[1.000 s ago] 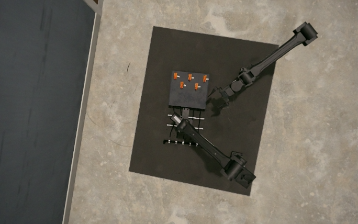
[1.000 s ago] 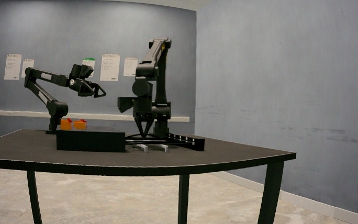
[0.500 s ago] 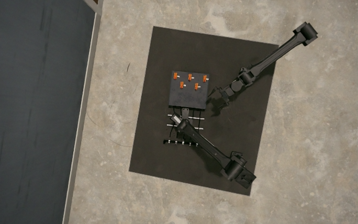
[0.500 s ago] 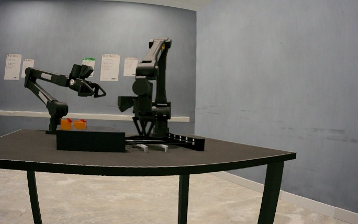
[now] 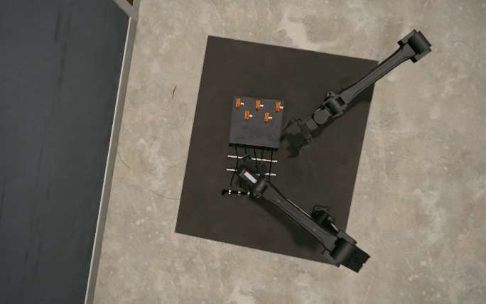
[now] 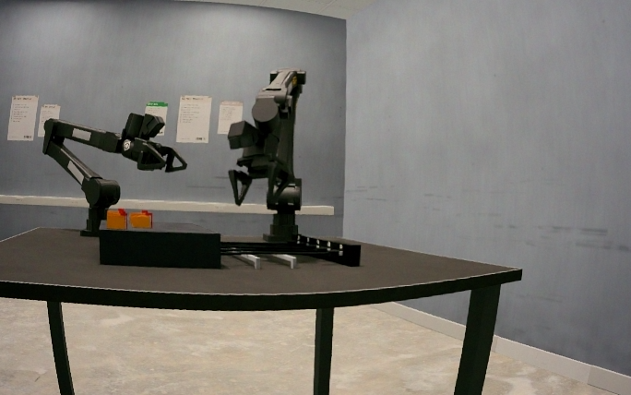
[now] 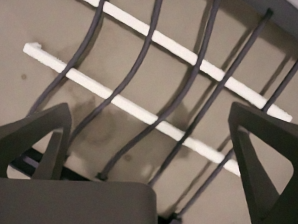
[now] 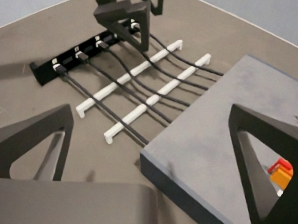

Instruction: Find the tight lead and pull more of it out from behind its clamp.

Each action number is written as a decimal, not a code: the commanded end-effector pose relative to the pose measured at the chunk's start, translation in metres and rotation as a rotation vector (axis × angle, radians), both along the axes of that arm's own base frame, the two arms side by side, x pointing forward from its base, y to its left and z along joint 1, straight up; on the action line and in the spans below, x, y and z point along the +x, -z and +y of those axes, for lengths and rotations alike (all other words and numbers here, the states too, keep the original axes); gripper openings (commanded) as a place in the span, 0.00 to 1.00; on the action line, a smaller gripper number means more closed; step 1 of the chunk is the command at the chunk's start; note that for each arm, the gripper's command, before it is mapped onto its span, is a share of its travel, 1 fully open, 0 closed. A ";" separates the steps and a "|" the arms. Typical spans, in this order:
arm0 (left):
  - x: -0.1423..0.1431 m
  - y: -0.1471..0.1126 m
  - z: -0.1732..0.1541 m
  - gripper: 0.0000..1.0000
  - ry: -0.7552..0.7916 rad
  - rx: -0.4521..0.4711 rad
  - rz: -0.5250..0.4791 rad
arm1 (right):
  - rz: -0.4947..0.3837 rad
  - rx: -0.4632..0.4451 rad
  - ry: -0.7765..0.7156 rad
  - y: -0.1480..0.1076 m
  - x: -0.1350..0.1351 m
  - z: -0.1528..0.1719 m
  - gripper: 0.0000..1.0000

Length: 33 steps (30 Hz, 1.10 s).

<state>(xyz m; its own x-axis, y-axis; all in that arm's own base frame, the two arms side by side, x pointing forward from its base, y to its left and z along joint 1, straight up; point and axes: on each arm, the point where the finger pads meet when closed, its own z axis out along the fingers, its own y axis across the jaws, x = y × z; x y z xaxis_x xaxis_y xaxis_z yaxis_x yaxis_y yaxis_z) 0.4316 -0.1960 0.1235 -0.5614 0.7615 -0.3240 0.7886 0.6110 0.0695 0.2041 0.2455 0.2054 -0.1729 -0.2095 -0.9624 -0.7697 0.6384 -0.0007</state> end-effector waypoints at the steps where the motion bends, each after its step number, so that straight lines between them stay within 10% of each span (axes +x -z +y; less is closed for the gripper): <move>1: -0.005 -0.016 -0.004 1.00 -0.215 -0.098 -0.048 | 0.001 0.000 0.000 -0.004 0.001 0.002 1.00; 10: -0.010 -0.056 -0.003 1.00 -0.466 -0.254 -0.166 | 0.001 0.000 0.000 -0.004 0.001 0.002 1.00; 26: -0.001 -0.065 -0.001 1.00 -0.467 -0.251 -0.207 | 0.001 0.000 0.000 -0.004 0.001 0.002 1.00; 29: -0.002 -0.063 0.000 0.89 -0.450 -0.235 -0.203 | -0.013 -0.006 -0.003 -0.016 0.004 0.005 1.00; 33: 0.003 -0.058 0.002 0.43 -0.329 -0.167 -0.193 | -0.027 -0.025 -0.022 -0.018 0.005 0.000 1.00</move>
